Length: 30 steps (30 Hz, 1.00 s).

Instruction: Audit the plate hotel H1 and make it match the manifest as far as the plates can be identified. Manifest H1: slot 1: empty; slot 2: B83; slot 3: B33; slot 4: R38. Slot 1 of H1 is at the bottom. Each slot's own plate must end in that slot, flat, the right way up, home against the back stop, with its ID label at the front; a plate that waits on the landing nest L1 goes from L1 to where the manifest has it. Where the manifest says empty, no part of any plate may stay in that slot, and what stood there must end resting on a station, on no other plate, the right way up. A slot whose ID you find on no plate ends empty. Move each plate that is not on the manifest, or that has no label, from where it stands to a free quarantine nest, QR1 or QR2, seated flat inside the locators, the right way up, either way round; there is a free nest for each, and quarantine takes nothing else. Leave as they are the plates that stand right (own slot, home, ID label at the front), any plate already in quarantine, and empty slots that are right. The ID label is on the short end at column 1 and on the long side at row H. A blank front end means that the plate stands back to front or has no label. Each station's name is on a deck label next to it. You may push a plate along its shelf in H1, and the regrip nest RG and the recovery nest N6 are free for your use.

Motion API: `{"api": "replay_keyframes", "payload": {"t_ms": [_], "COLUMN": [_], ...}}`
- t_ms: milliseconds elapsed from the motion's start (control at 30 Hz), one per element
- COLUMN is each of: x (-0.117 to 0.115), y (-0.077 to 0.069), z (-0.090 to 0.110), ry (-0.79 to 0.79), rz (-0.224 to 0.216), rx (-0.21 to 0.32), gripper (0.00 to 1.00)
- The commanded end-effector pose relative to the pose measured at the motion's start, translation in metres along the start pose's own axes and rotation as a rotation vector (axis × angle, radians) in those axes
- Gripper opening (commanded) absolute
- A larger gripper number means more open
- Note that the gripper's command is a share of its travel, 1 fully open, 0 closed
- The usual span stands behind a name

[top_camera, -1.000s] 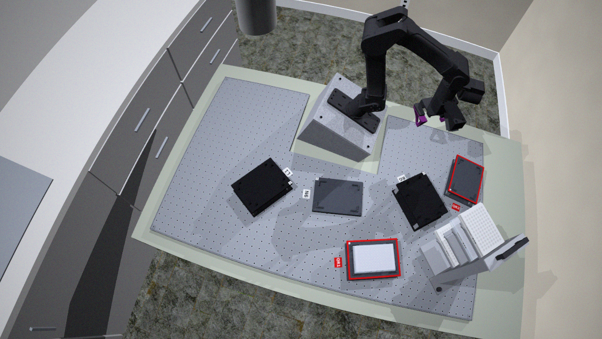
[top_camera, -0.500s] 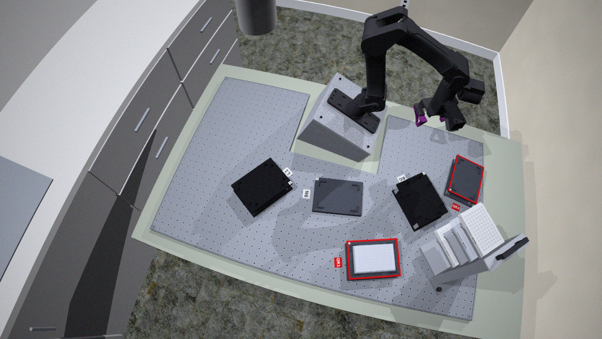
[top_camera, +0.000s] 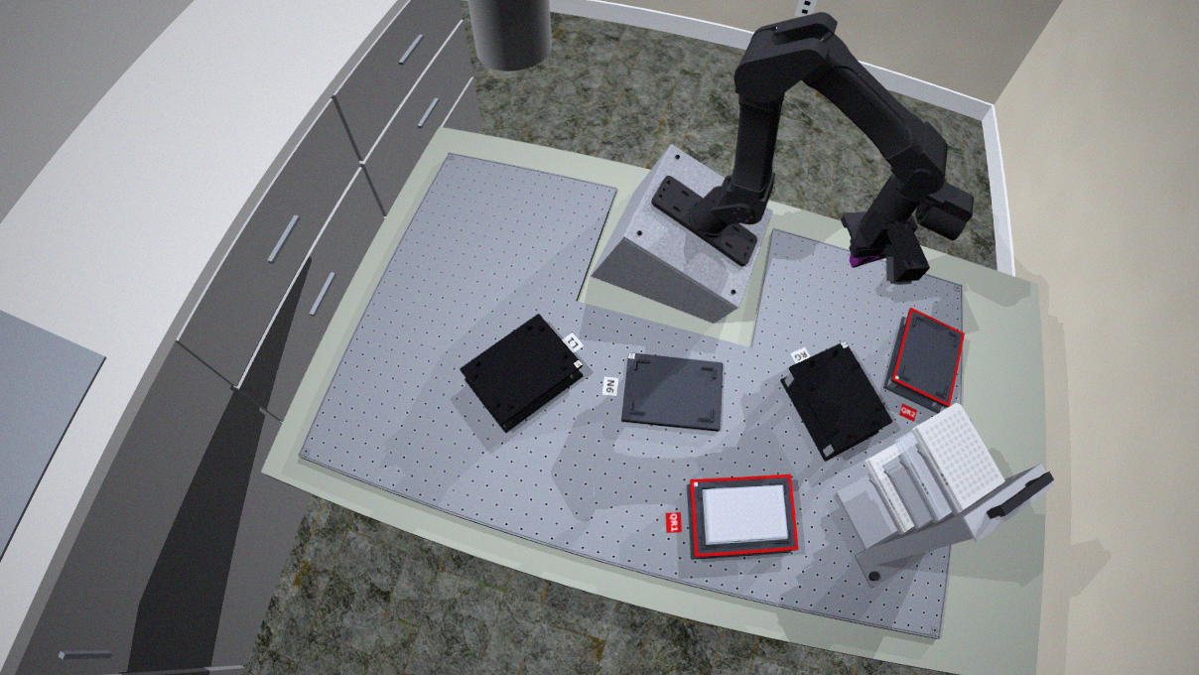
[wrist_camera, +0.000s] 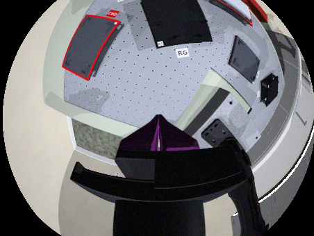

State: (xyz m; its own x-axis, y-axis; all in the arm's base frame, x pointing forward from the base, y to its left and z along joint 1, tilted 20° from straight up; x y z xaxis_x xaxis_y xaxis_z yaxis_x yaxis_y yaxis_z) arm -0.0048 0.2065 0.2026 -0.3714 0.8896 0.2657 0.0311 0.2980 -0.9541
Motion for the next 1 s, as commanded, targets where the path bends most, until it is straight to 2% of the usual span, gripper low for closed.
{"api": "replay_keyframes", "payload": {"t_ms": [0, 100, 133, 200, 367, 400, 533, 567, 667, 967], "x": [0.004, 0.003, 0.002, 0.002, -0.003, -0.004, -0.009, -0.01, -0.012, -0.026], "y": [-0.006, -0.005, -0.008, -0.004, -0.003, -0.003, -0.002, -0.002, -0.001, 0.0], "z": [-0.012, -0.016, -0.019, -0.026, -0.042, -0.045, -0.058, -0.061, -0.064, -0.091], "ry": [-0.016, -0.016, -0.015, 0.003, 0.004, 0.024, 0.024, 0.045, 0.046, 0.068], "rz": [0.011, 0.011, -0.003, 0.029, 0.022, 0.046, 0.045, 0.06, 0.06, 0.071], "rx": [0.006, 0.006, 0.0, 0.01, 0.006, 0.016, 0.016, 0.024, 0.024, 0.031], "gripper": [0.0, 0.0, 0.0, 0.0, 0.0, 0.0, 0.0, 0.0, 0.0, 0.0]}}
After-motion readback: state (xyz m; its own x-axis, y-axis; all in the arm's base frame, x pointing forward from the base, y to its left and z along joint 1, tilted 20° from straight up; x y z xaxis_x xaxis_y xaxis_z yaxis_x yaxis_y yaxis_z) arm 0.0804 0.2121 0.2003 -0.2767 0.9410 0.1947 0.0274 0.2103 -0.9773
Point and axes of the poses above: the point where the finger pads meet when closed, its own y axis out along the fingers, its own x axis across the jaws, z = x × y, the point moved 6 cm from there along -y, back along the fingers, and after that the axes turned 13 degrees about y, right-handed, at the moved point
